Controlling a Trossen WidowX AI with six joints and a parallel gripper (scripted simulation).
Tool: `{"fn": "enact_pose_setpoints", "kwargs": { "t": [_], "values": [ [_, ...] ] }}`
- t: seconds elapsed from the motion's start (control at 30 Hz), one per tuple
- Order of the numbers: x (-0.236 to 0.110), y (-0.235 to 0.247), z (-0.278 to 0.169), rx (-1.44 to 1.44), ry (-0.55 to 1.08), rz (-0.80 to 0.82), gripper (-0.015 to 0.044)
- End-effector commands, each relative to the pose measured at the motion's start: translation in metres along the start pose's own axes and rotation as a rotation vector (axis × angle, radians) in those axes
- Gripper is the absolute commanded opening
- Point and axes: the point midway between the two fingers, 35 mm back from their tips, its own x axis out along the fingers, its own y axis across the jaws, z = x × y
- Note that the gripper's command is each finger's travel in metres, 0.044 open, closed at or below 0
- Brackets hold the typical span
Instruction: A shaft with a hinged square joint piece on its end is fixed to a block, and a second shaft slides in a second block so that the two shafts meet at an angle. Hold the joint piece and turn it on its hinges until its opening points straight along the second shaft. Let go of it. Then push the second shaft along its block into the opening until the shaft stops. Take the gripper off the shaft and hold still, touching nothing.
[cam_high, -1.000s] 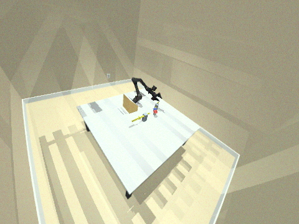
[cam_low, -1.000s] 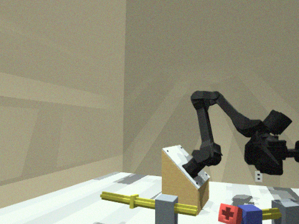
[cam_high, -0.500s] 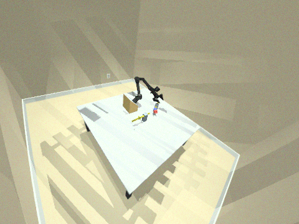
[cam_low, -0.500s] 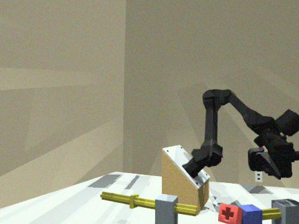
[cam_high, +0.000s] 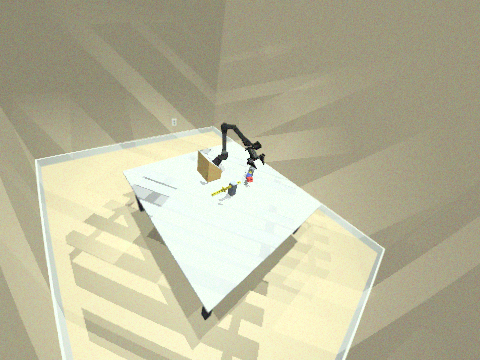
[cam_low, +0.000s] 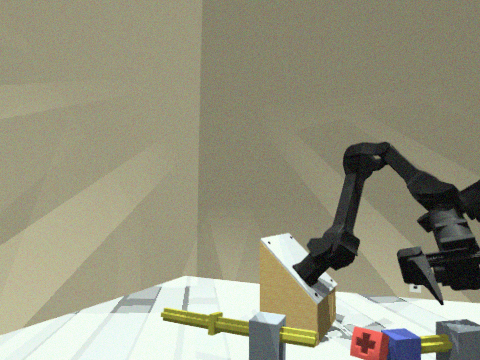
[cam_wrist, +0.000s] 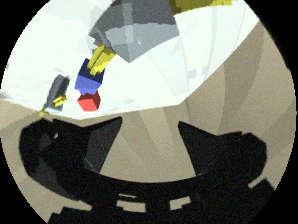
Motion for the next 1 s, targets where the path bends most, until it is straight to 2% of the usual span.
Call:
{"fn": "enact_pose_setpoints", "kwargs": {
  "t": [0.0, 0.97],
  "values": [
    [0.008, 0.002, -0.002, 0.058, -0.024, 0.044, 0.044],
    [0.053, 0.041, -0.029, 0.612, -0.107, 0.433, 0.044]
  ]
}}
